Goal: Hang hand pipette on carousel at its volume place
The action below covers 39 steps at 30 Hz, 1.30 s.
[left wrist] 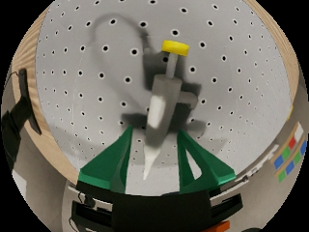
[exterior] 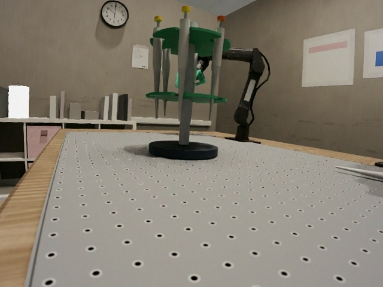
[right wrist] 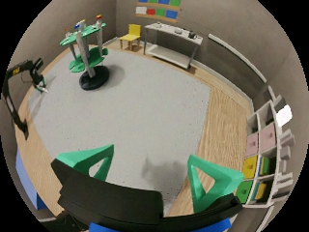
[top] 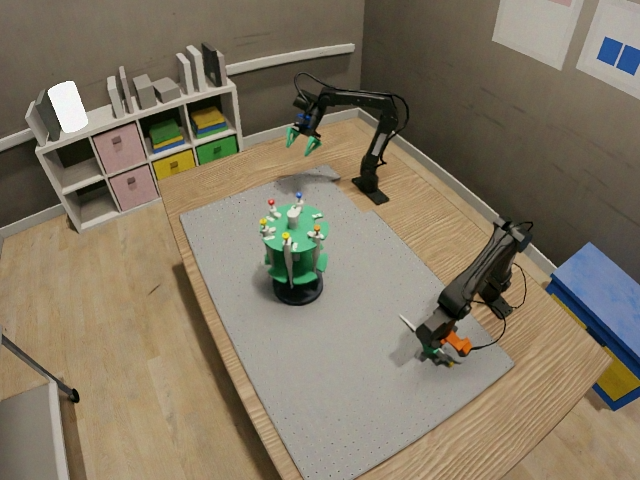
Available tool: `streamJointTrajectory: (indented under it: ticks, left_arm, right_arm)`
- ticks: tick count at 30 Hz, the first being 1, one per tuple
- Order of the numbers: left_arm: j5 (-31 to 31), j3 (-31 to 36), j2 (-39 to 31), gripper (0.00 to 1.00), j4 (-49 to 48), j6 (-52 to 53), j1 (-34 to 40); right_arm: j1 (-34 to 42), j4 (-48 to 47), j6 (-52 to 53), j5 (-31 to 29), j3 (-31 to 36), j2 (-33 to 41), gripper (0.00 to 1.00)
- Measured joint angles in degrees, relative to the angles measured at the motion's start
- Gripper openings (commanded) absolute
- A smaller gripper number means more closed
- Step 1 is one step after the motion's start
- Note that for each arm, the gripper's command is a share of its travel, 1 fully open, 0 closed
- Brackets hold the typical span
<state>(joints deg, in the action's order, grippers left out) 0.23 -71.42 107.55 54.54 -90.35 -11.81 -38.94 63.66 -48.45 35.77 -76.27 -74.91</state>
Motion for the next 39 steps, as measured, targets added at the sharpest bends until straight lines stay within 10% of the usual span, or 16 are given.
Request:
streamJointTrajectory:
  ticks: [1, 2, 39]
  left_arm:
    - [0.0, 0.0, 0.0, 0.54, 0.0, 0.0, 0.0]
    - [0.0, 0.0, 0.0, 0.12, 0.0, 0.0, 0.0]
    - [0.0, 0.0, 0.0, 0.12, -0.4, 0.0, 0.0]
  right_arm:
    - [0.0, 0.0, 0.0, 0.0, 0.0, 0.0, 1.00]
    - [0.0, 0.0, 0.0, 0.0, 0.0, 0.0, 1.00]
    - [0.0, 0.0, 0.0, 0.0, 0.0, 0.0, 1.00]
